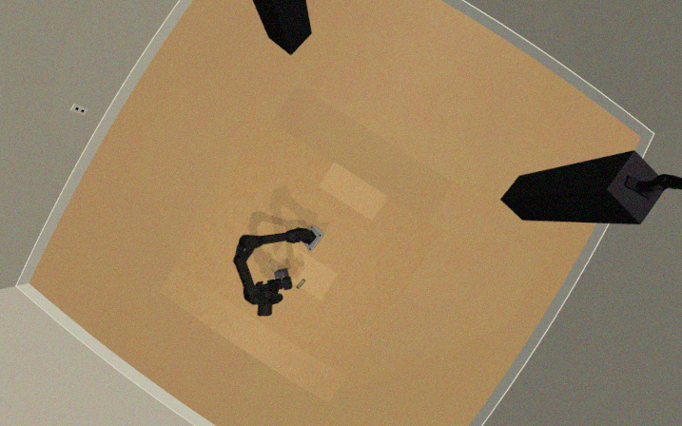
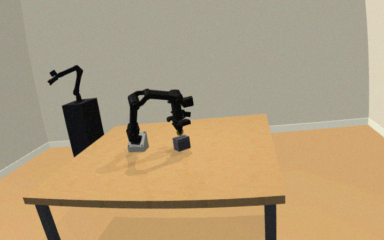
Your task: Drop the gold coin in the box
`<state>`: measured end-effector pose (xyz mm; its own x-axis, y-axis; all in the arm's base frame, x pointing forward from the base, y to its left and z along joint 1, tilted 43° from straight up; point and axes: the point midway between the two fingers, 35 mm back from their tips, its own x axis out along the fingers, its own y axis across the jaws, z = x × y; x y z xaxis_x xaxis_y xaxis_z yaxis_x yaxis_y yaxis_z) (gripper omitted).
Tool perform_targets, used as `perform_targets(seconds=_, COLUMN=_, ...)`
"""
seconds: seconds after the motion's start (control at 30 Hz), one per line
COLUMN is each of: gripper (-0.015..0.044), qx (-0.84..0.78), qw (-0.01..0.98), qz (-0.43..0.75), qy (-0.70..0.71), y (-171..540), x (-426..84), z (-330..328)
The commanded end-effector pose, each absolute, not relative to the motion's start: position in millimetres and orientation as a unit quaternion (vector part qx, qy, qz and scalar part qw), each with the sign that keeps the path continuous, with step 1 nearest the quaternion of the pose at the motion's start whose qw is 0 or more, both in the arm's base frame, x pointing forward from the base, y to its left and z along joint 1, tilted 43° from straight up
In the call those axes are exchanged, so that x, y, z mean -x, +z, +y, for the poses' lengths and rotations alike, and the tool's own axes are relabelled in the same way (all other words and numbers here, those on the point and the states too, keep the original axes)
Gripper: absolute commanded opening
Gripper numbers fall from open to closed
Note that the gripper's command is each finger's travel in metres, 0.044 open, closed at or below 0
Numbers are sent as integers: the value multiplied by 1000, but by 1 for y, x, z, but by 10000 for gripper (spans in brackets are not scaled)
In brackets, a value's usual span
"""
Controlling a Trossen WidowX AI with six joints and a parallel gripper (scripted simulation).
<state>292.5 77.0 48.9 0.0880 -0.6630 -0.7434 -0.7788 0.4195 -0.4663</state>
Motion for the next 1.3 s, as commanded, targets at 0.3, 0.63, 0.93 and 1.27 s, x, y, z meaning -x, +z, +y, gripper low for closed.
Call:
perform_targets(seconds=0.3, gripper=0, qx=538, qw=505, qz=672, qy=57, y=44, x=-293, z=72)
perform_targets(seconds=0.63, gripper=131, qx=536, qw=507, qz=673, qy=57, y=43, x=-293, z=72)
perform_targets(seconds=0.93, gripper=161, qx=536, qw=507, qz=673, qy=57, y=43, x=-293, z=72)
perform_targets(seconds=1.27, gripper=397, qx=536, qw=507, qz=673, qy=57, y=58, x=-291, z=85)
